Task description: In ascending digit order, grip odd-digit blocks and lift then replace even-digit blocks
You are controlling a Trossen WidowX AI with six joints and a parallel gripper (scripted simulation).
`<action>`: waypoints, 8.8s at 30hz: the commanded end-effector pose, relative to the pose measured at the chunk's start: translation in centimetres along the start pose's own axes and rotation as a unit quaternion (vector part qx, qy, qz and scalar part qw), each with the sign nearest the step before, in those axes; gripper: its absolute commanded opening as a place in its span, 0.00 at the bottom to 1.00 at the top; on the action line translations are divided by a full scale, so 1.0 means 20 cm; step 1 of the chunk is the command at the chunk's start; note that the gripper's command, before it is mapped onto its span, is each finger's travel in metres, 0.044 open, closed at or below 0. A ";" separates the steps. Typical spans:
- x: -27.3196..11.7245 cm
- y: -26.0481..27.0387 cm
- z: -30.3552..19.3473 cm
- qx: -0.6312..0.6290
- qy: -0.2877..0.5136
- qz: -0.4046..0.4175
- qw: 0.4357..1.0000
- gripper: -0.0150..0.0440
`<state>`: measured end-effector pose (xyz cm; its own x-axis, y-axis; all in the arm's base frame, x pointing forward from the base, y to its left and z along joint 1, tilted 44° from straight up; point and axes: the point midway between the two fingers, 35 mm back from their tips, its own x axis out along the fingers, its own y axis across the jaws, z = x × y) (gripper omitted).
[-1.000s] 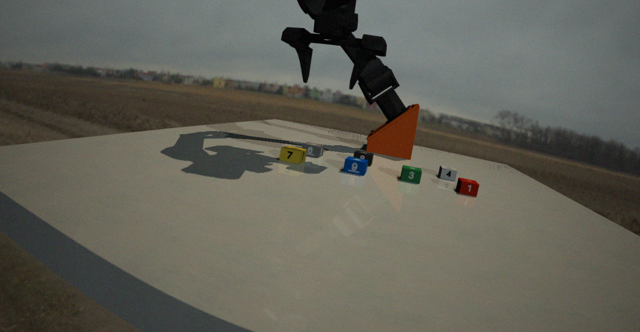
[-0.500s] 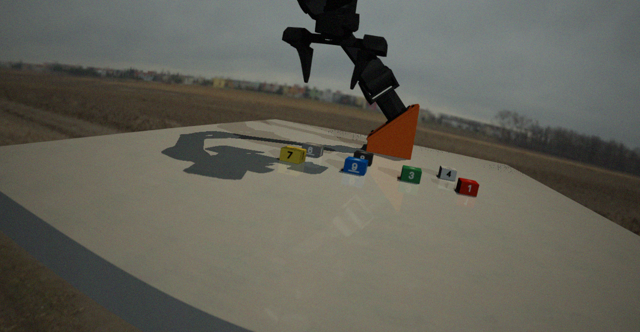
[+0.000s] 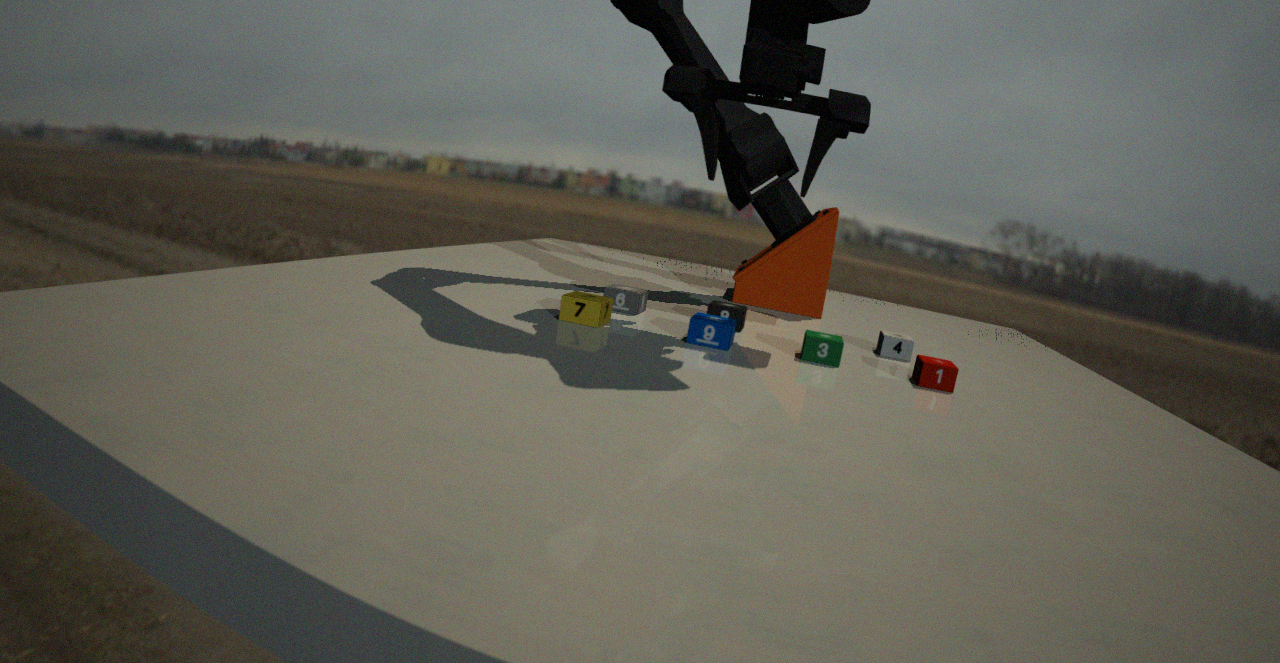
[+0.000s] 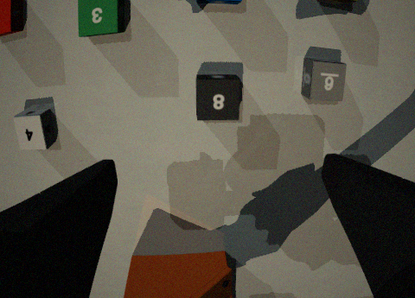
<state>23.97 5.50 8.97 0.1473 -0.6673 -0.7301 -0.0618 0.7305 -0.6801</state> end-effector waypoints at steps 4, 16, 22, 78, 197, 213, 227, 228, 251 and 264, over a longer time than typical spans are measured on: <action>0.01 0.01 -0.01 0.002 0.004 -0.001 1.000 0.93; 0.00 0.13 0.00 0.001 0.003 0.003 1.000 0.93; -0.01 0.62 -0.05 0.001 0.004 0.007 1.000 0.93; 0.00 0.86 0.46 0.004 0.001 0.003 1.000 0.93; 0.00 0.86 0.46 0.004 0.001 0.003 1.000 0.93; 0.41 0.85 0.46 0.005 0.001 0.002 1.000 0.93; 0.51 0.86 0.46 0.005 0.001 0.002 1.000 0.93; 0.52 0.86 0.46 0.005 0.001 0.002 1.000 0.93; 0.59 0.85 0.46 0.005 0.001 0.001 1.000 0.46; 0.59 0.85 0.46 0.005 0.001 0.001 1.000 0.46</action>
<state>33.74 11.60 -10.59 0.1485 -0.6624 -0.7343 -0.0460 0.7371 -0.6742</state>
